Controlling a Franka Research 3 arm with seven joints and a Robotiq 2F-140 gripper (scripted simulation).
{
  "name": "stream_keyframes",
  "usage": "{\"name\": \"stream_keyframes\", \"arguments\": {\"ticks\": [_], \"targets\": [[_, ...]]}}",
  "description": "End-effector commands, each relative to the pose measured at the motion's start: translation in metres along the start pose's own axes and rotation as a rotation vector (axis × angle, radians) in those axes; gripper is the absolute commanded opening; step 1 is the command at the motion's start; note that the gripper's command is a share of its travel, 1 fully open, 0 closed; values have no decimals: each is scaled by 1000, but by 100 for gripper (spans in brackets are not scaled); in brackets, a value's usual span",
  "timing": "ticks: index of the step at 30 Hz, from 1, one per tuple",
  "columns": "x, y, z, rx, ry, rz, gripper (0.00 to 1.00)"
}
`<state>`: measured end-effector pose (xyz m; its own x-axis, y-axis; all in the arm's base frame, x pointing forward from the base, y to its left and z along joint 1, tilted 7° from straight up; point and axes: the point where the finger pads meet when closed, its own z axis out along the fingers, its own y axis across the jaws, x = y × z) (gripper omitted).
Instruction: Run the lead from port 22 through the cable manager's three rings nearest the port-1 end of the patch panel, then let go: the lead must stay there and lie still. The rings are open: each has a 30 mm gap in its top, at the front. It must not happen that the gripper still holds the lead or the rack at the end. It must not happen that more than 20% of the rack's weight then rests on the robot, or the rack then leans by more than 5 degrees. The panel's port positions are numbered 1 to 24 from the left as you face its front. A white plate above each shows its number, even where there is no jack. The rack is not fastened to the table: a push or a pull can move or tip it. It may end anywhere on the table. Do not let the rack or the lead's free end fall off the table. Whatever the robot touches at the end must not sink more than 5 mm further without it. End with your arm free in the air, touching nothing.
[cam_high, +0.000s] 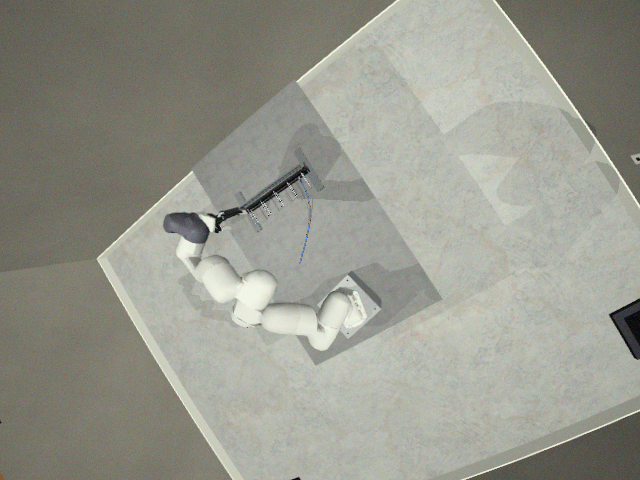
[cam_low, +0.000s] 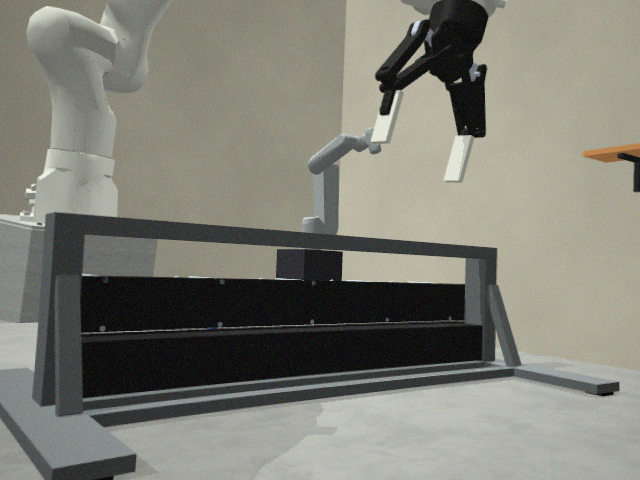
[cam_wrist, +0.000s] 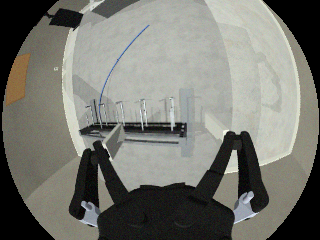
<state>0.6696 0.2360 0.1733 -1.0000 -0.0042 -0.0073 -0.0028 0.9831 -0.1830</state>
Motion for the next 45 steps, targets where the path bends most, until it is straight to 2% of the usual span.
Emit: {"name": "stream_keyframes", "arguments": {"ticks": [1,20,24,28,30,32,34,35,41,45], "targets": [[0,0,0,0,0,0,100],[0,-1,0,-1,0,-7,100],[3,-9,6,-12,-3,-79,100],[13,-30,21,-37,-12,-253,100],[23,-44,32,-52,-21,-364,100],[36,-60,45,-62,-18,-410,100],[36,-60,45,-62,-18,-410,100],[45,-68,51,-69,-20,-465,100],[114,-114,94,-88,-17,-607,100],[166,-135,118,-93,-10,-697,100]]}}
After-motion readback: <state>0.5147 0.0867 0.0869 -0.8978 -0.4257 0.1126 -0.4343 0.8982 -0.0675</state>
